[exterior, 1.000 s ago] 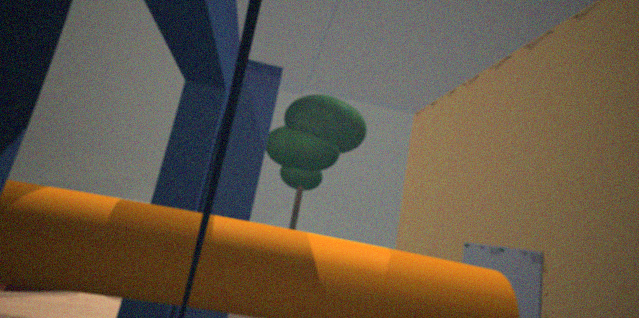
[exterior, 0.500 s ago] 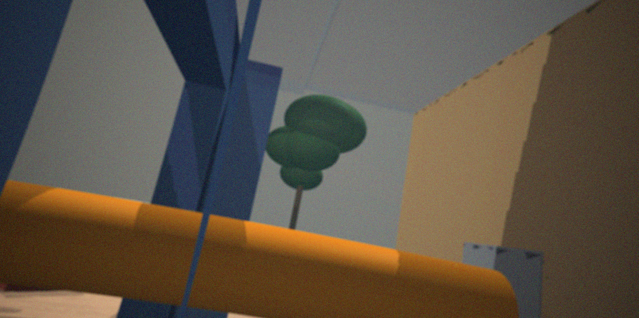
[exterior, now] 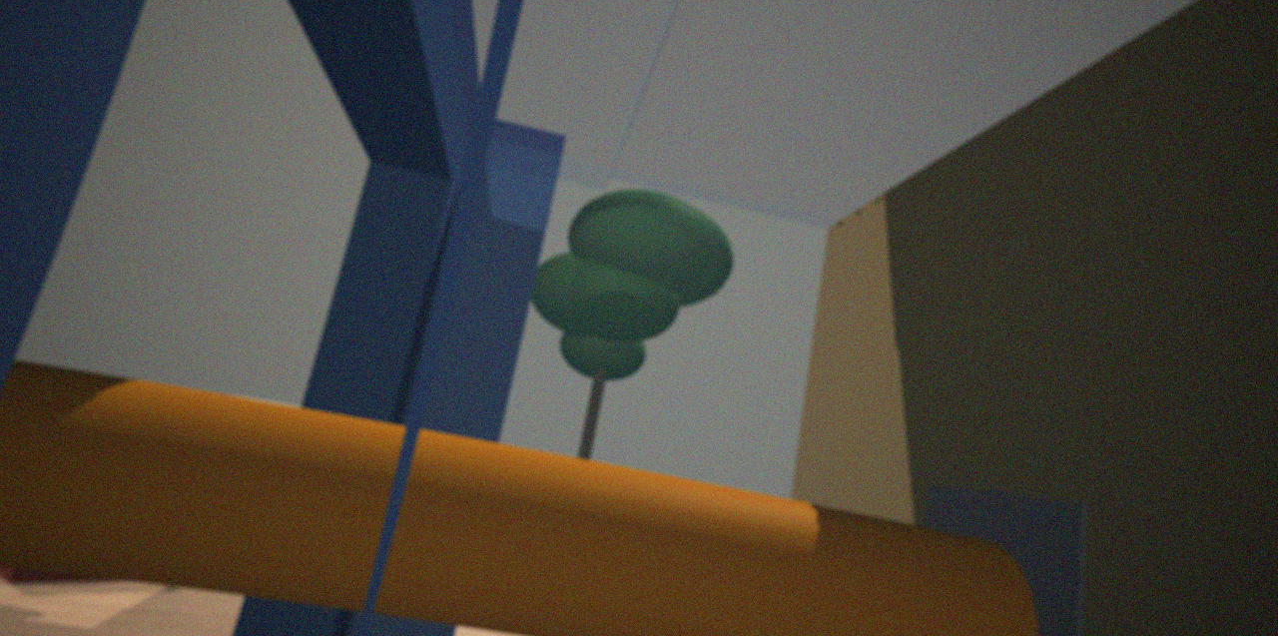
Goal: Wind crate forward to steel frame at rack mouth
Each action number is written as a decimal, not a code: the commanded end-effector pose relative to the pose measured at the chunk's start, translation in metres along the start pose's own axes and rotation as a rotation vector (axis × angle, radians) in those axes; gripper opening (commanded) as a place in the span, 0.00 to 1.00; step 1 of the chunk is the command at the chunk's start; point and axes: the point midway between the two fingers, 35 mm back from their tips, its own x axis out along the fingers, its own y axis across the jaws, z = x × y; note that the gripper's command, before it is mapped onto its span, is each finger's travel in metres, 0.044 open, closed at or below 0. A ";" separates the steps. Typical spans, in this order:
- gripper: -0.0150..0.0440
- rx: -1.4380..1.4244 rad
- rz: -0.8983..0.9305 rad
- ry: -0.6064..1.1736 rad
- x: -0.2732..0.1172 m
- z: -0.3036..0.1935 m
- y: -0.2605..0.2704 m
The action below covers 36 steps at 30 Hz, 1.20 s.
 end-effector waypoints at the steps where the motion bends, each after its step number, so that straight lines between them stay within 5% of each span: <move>1: 0.25 0.049 -0.020 0.002 0.000 -0.001 -0.002; 34: 0.25 0.080 -0.033 -0.002 0.012 -0.006 -0.004; 36: 0.34 0.066 -0.027 -0.002 0.010 -0.004 -0.004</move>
